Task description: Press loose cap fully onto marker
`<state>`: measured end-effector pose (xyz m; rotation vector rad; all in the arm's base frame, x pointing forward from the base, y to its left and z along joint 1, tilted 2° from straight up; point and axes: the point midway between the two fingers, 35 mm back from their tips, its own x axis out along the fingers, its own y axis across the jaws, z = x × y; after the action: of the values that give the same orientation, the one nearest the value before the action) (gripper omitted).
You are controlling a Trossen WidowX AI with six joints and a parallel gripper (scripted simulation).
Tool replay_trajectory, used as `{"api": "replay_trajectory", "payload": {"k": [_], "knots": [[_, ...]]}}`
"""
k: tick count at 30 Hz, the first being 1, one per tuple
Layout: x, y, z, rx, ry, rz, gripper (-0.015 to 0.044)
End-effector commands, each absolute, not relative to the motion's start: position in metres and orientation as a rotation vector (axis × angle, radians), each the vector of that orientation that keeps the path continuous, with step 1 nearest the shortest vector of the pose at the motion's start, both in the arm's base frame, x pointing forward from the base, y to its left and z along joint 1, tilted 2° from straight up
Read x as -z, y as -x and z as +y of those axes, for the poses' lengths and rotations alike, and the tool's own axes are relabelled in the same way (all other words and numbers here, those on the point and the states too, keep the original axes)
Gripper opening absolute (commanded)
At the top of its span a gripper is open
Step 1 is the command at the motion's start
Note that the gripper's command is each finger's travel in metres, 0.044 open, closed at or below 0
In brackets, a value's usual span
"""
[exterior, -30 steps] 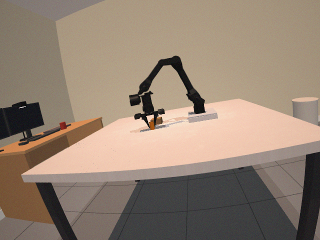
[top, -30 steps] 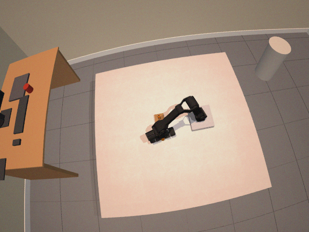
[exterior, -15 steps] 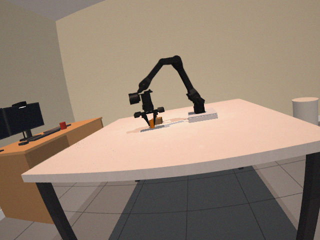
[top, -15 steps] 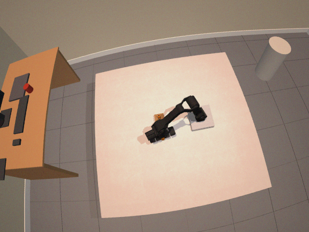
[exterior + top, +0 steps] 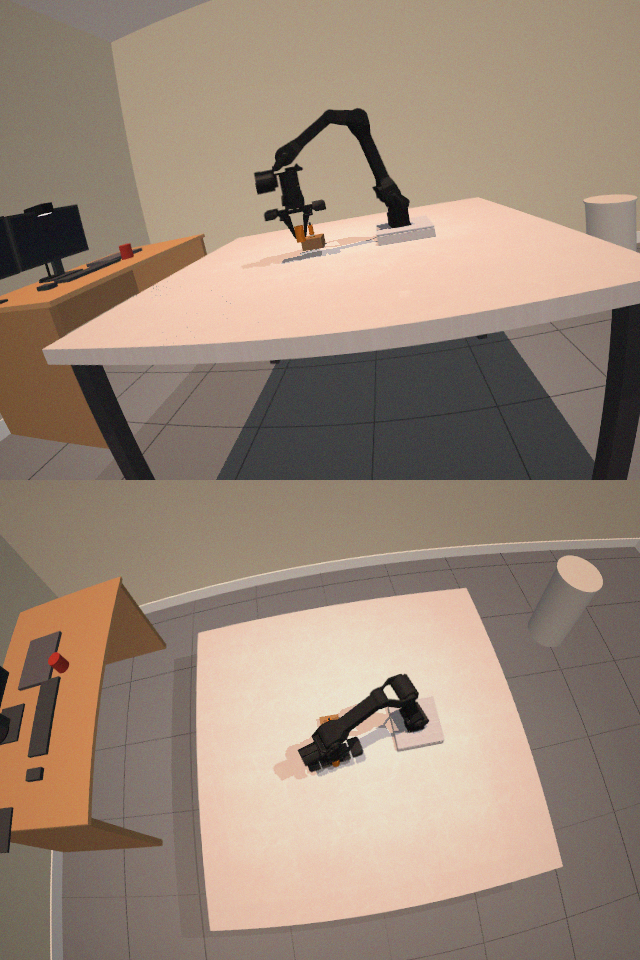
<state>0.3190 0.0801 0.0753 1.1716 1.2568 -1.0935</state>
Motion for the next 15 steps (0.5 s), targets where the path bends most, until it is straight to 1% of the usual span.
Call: {"api": "replay_trajectory", "payload": {"k": [1,15], "knots": [[-0.080,-0.319,0.078,1.090,-1.171,1.261,0.0000],[-0.093,-0.323,0.029,1.091,-1.165,1.257,0.0000]]}}
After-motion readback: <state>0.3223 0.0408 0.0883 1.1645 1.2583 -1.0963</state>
